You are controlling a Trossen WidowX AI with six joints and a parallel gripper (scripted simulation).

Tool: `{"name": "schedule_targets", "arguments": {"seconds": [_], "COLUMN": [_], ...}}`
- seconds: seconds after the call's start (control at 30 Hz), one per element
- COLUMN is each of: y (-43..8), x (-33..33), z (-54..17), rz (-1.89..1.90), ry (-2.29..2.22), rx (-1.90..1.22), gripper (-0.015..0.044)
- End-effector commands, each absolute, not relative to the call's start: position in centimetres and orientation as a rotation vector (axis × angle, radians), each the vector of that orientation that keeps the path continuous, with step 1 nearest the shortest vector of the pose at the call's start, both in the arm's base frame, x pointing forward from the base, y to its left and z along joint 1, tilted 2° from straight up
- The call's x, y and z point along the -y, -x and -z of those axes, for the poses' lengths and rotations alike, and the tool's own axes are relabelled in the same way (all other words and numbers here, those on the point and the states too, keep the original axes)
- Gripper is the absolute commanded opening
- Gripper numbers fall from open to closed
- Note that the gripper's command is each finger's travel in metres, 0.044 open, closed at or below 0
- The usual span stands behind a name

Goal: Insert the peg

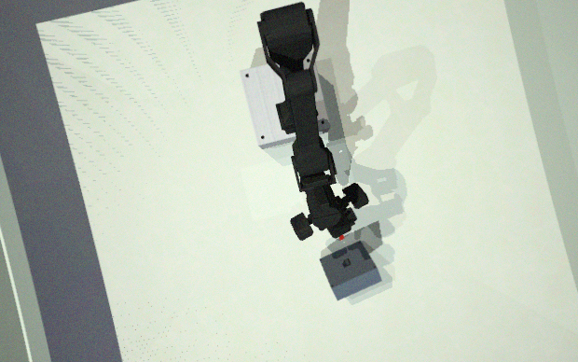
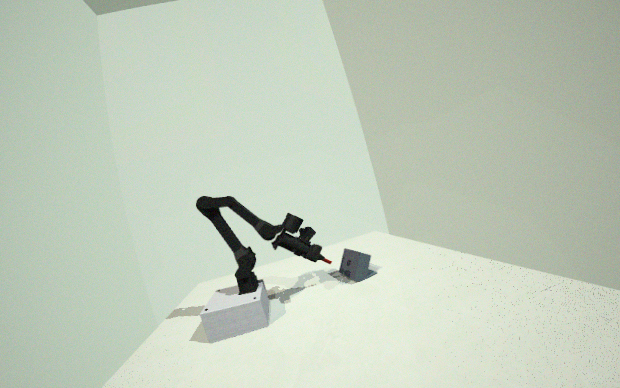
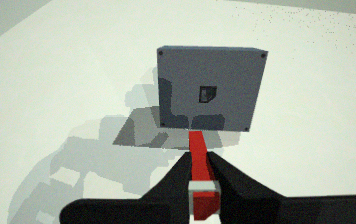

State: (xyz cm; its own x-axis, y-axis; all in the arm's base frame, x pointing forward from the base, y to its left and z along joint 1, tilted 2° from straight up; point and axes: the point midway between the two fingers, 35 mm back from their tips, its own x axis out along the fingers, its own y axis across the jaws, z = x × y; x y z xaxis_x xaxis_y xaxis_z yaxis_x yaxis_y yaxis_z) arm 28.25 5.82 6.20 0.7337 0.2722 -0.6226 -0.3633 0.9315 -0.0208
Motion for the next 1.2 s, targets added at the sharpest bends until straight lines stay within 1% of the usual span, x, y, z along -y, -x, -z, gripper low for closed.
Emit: {"name": "schedule_targets", "arguments": {"seconds": [0.0, 1.17], "y": [-28.0, -30.1], "x": [-5.6, -5.7], "z": [-6.2, -5.6], "rz": [-0.345, -0.320], "ry": [0.130, 0.108], "rx": [-0.643, -0.577], "gripper": [0.0000, 0.0000]}}
